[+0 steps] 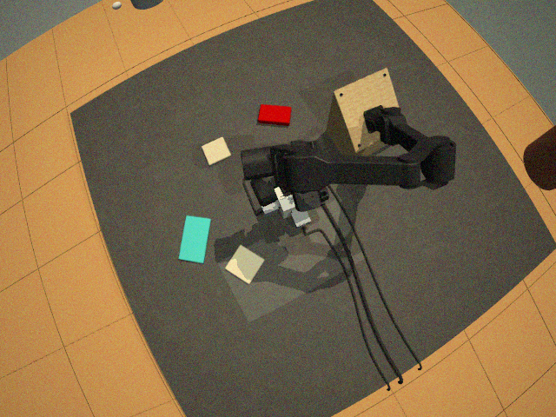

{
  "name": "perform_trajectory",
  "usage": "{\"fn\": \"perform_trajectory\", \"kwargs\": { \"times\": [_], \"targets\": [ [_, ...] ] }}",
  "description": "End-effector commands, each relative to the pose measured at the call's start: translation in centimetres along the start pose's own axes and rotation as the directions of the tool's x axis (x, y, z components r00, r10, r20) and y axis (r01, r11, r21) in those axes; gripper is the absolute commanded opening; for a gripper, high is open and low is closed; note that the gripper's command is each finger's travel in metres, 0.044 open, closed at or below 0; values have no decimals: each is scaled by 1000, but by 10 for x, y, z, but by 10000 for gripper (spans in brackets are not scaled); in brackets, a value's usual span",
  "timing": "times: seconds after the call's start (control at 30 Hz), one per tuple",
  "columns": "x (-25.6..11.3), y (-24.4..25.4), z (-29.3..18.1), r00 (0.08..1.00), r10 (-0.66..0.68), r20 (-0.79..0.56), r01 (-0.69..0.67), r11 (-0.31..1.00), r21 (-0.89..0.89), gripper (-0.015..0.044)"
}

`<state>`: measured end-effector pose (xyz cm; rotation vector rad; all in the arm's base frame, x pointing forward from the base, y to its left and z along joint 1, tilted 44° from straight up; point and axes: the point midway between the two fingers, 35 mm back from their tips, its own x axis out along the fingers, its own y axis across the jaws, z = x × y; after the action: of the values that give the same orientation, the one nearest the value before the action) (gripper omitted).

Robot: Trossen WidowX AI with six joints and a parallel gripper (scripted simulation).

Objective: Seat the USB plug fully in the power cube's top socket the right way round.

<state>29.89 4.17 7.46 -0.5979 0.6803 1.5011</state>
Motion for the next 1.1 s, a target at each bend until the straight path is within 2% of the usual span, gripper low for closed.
{"fn": "perform_trajectory", "kwargs": {
  "times": [0.0, 1.07],
  "targets": [
    [0, 0, 0, 1000, -1, -1, 1, 1000, -11, 0],
    [3, 0, 2, 1000, -1, 21, 1, 1000, 7, 0]
  ]
}}
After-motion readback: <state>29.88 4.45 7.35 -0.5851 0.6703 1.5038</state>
